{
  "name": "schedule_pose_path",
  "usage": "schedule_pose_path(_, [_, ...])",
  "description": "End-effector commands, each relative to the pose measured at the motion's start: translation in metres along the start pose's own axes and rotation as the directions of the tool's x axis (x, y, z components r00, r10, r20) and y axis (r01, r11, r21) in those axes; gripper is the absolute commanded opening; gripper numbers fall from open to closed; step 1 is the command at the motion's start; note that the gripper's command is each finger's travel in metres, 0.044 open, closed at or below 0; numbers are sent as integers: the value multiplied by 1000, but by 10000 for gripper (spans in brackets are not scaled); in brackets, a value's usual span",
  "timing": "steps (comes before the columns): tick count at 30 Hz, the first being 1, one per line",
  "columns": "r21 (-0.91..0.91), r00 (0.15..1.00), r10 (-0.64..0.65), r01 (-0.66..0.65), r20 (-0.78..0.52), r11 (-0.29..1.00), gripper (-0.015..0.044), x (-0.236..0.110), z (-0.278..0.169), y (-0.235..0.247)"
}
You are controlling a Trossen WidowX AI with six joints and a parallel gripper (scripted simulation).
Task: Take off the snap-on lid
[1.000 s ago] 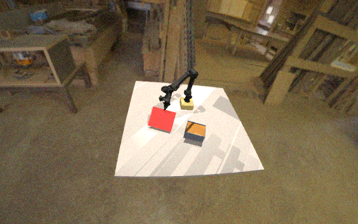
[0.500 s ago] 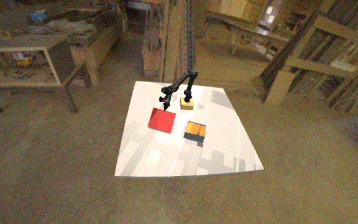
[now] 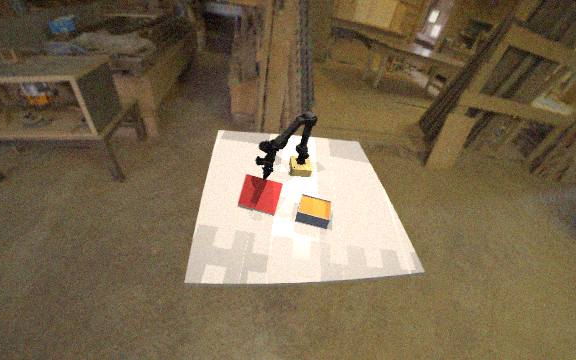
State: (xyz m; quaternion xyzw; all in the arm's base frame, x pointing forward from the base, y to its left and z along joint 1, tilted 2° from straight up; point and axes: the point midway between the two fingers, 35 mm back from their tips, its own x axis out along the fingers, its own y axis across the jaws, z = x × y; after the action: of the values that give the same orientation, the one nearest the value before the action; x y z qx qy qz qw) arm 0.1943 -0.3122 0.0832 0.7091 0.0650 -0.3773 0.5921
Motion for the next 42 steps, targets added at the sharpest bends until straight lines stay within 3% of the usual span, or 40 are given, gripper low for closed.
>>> schedule_pose_path(1, [5, 1000, -5, 5, -1, 1000, 0, 3, 0, -4])
schedule_pose_path(42, [5, 1000, -5, 5, -1, 1000, 0, 24, 0, -30])
